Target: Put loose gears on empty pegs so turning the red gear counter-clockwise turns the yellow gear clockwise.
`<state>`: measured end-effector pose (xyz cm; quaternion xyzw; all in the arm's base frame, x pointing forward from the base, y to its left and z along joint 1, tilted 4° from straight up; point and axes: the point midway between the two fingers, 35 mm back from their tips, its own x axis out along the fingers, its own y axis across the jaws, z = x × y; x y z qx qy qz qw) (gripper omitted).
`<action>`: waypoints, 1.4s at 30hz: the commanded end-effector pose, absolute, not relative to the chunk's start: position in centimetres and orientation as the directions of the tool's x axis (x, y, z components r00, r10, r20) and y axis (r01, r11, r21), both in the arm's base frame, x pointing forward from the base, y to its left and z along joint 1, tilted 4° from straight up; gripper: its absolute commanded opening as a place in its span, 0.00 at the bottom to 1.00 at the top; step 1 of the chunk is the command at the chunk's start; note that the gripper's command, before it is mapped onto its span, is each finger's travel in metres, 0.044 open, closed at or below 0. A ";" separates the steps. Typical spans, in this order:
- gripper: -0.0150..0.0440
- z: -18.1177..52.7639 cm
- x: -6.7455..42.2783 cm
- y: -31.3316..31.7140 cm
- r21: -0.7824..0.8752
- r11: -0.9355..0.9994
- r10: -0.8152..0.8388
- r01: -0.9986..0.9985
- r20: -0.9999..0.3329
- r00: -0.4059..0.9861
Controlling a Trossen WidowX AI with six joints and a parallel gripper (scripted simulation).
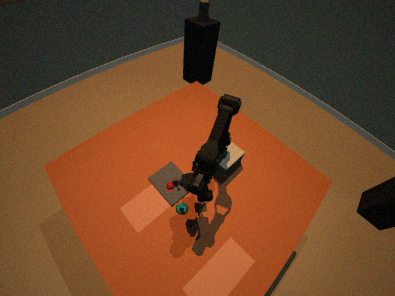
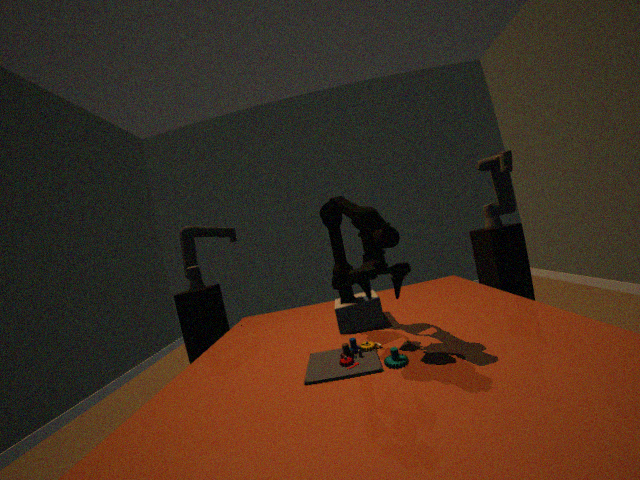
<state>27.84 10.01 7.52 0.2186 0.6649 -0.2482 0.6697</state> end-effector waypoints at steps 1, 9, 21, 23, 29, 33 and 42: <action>1.00 8.1 26.0 16.3 -0.042 0.783 -0.037 0.621 -0.999 -0.021; 1.00 9.1 21.5 23.9 -0.046 0.783 -0.035 0.620 -0.999 -0.029; 1.00 9.1 21.5 23.9 -0.046 0.783 -0.035 0.620 -0.999 -0.029; 1.00 9.1 21.5 23.9 -0.046 0.783 -0.035 0.620 -0.999 -0.029; 1.00 9.1 21.5 23.9 -0.046 0.783 -0.035 0.620 -0.999 -0.029; 1.00 9.1 21.5 23.9 -0.046 0.783 -0.035 0.620 -0.999 -0.029; 1.00 9.1 21.5 23.9 -0.046 0.783 -0.035 0.620 -0.999 -0.029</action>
